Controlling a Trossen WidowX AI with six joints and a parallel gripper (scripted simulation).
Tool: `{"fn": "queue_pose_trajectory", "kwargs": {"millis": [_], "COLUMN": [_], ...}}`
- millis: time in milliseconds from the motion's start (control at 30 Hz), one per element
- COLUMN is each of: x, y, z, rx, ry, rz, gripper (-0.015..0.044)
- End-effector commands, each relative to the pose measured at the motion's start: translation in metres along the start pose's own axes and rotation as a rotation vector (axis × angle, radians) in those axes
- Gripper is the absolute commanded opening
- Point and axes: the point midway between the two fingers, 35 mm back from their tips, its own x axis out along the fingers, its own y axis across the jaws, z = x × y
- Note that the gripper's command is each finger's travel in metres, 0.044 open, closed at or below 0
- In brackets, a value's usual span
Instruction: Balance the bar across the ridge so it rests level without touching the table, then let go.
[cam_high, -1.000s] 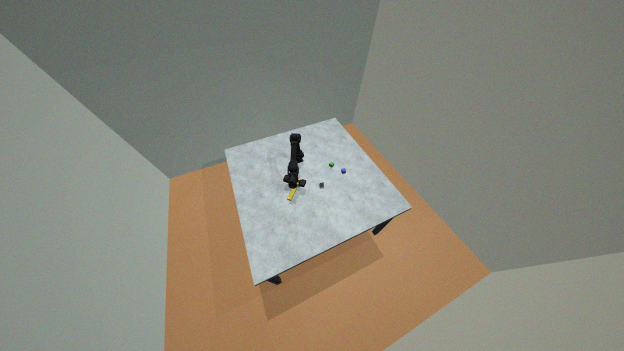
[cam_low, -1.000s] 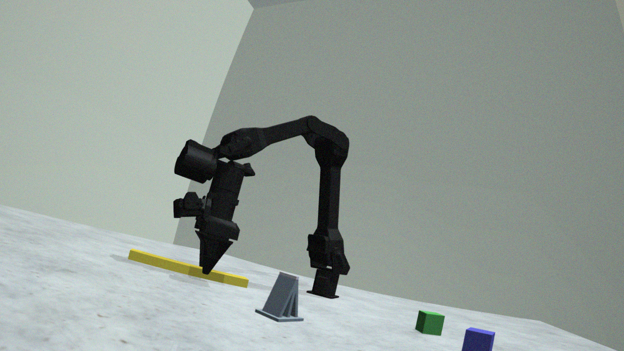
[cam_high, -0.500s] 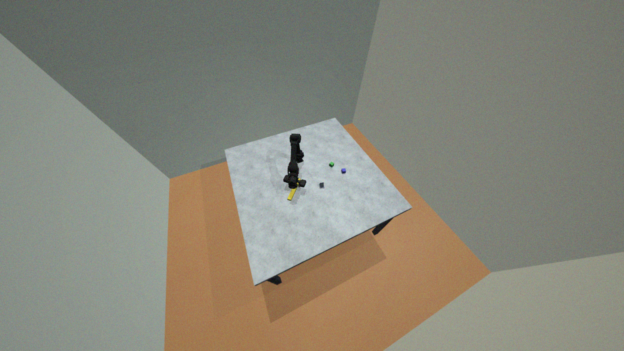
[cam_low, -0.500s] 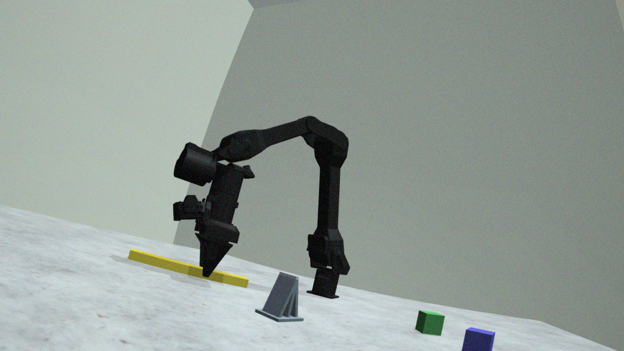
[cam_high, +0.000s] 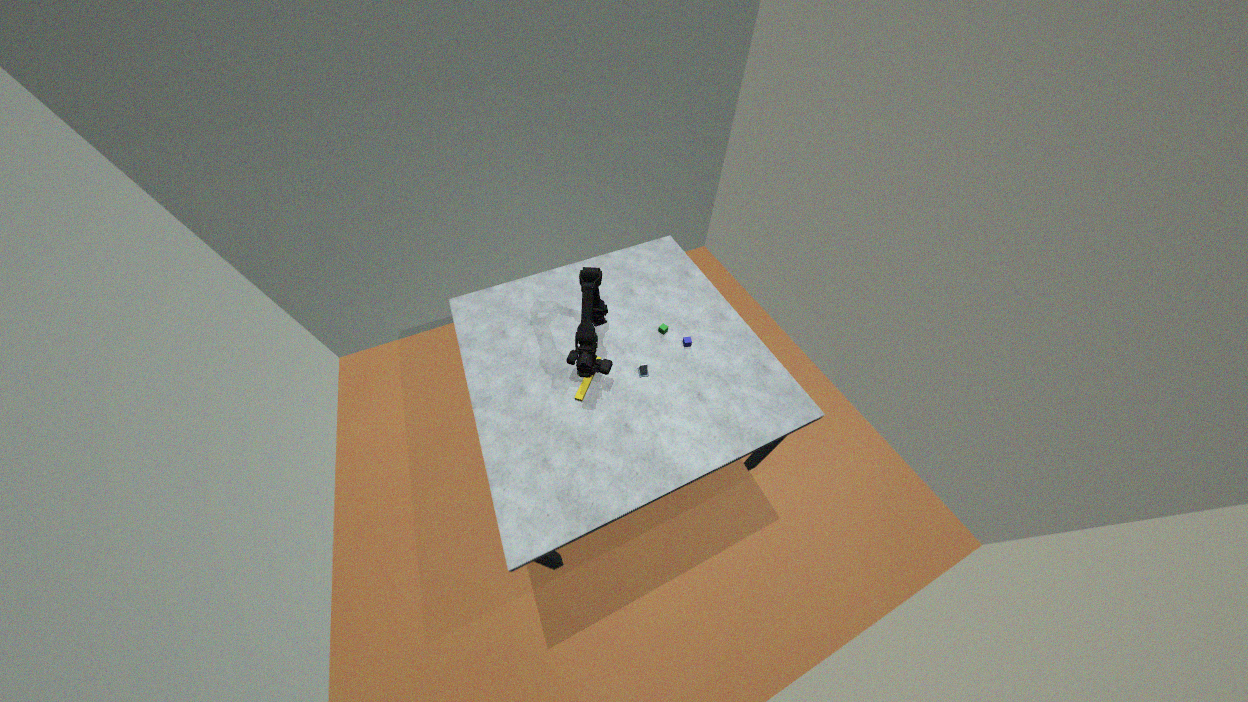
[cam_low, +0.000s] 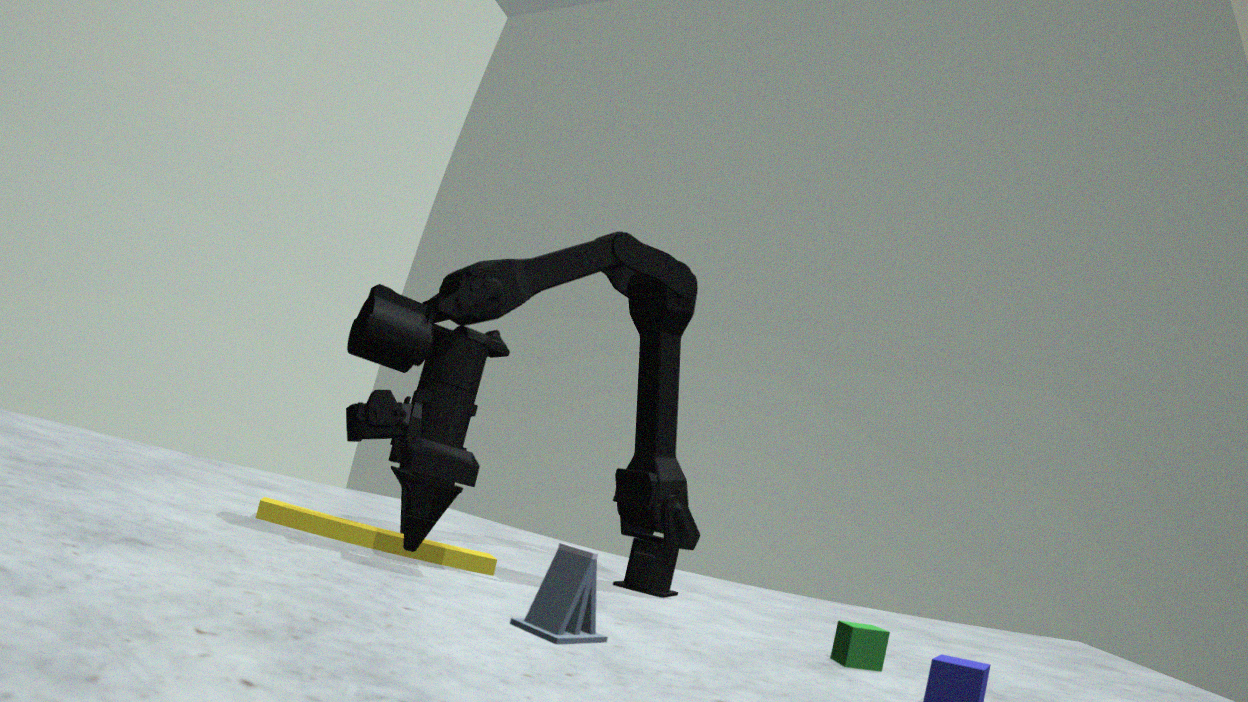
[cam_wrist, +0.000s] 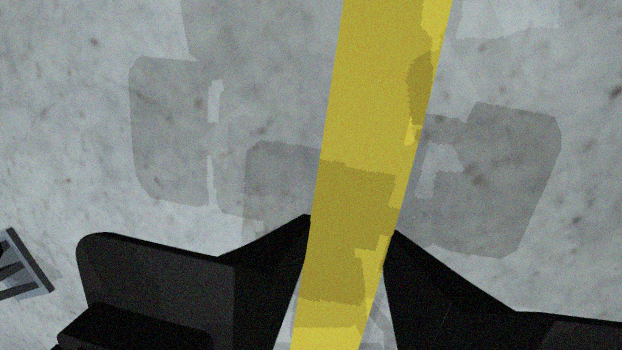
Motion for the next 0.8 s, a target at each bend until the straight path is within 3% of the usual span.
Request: {"fn": "queue_pose_trajectory", "kwargs": {"millis": [0,67,767], "x": [-0.002,-0.006,-0.059], "y": [0.0,0.0,0.002], "z": [0.0,0.001,0.006], "rx": [0.0,0.0,0.003], "ry": [0.0,0.0,0.0], "rz": [0.0,0.0,0.003], "gripper": [0.0045,0.0,0.0]}}
